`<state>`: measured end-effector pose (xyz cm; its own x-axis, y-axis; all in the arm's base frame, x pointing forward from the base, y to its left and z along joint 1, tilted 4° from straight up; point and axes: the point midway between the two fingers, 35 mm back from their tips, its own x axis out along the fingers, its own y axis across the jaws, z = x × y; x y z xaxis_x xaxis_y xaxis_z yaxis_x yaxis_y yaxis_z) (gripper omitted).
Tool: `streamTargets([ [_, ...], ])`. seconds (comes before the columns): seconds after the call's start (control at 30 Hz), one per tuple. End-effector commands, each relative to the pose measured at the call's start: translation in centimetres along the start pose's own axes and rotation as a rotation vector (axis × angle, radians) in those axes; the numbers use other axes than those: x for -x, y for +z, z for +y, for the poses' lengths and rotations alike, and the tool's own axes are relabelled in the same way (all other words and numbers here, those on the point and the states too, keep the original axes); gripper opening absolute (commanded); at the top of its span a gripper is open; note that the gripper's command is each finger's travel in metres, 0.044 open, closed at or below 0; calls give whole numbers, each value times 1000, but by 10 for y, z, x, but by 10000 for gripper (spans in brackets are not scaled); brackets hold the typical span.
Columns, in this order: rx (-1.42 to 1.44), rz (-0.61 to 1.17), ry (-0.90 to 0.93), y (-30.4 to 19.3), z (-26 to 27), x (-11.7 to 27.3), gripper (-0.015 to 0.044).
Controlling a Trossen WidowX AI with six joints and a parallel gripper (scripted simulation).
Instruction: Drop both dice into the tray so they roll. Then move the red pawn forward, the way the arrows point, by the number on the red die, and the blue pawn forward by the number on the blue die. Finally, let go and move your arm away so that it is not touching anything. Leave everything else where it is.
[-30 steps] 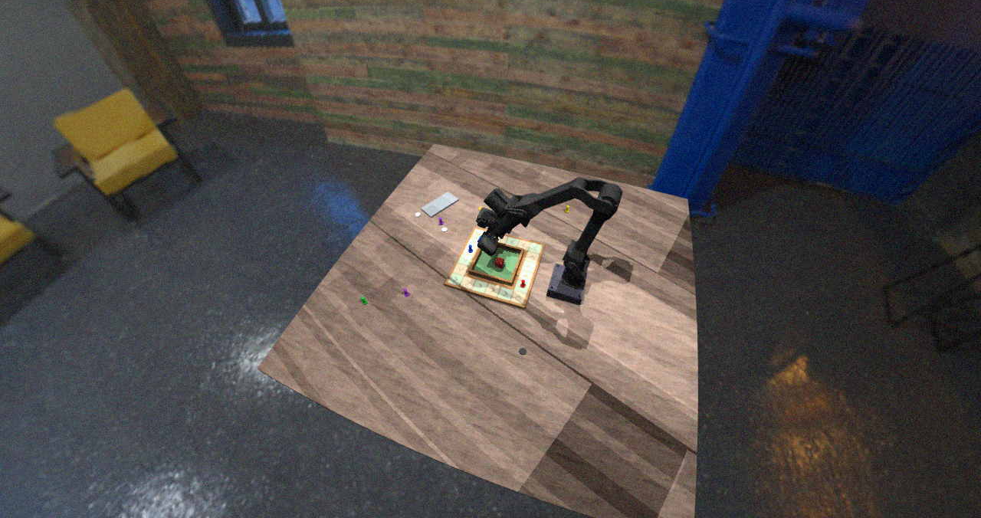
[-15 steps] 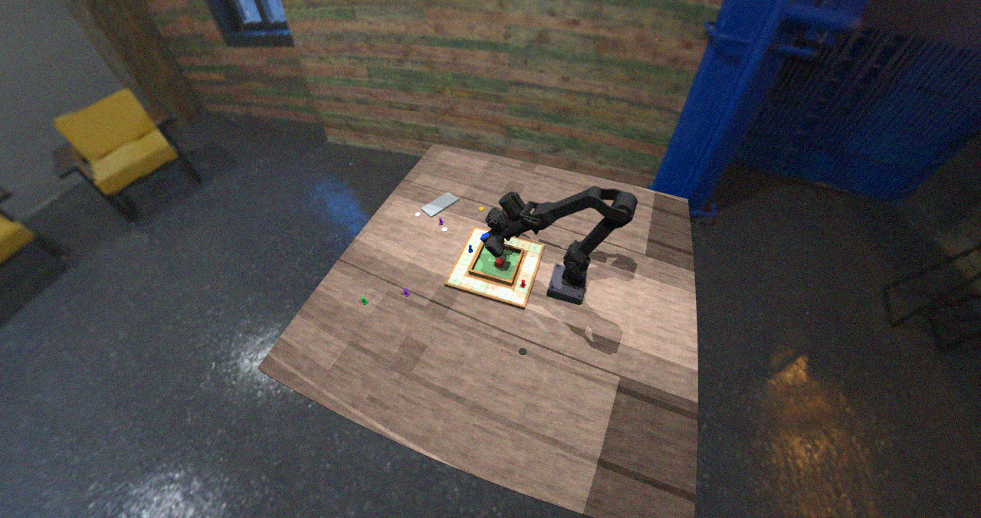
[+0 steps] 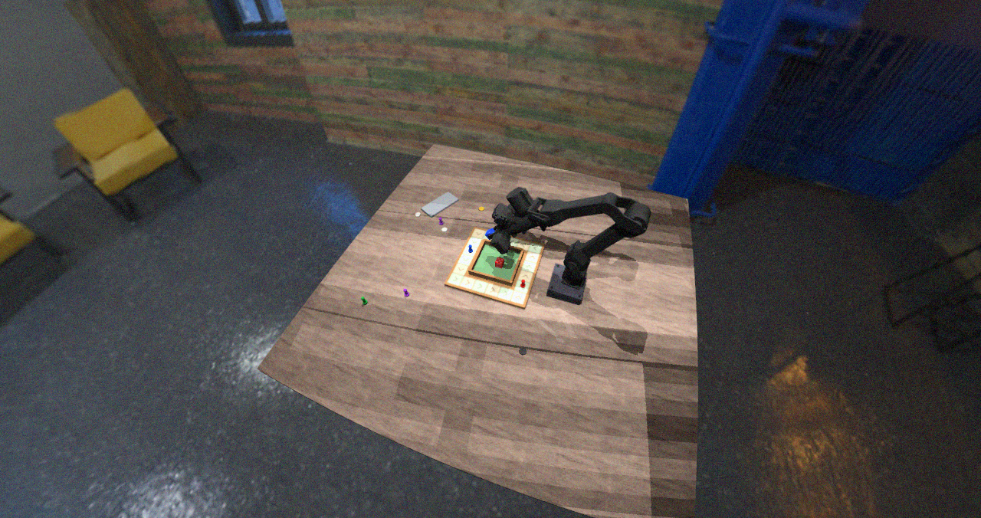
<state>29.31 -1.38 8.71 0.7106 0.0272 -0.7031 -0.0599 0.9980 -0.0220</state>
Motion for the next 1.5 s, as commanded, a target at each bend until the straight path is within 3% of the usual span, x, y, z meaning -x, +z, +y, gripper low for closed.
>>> streamTargets([
  [0.0,4,-8,5,2,1,2,0],
  [0.47,0,-3,0,1,0,1,0],
  [0.77,1,-3,0,2,0,2,236],
  [1.0,4,-8,5,31,0,28,420],
  [1.07,4,1,6,31,0,27,440],
  [1.47,-7,640,9,22,0,-8,440],
])
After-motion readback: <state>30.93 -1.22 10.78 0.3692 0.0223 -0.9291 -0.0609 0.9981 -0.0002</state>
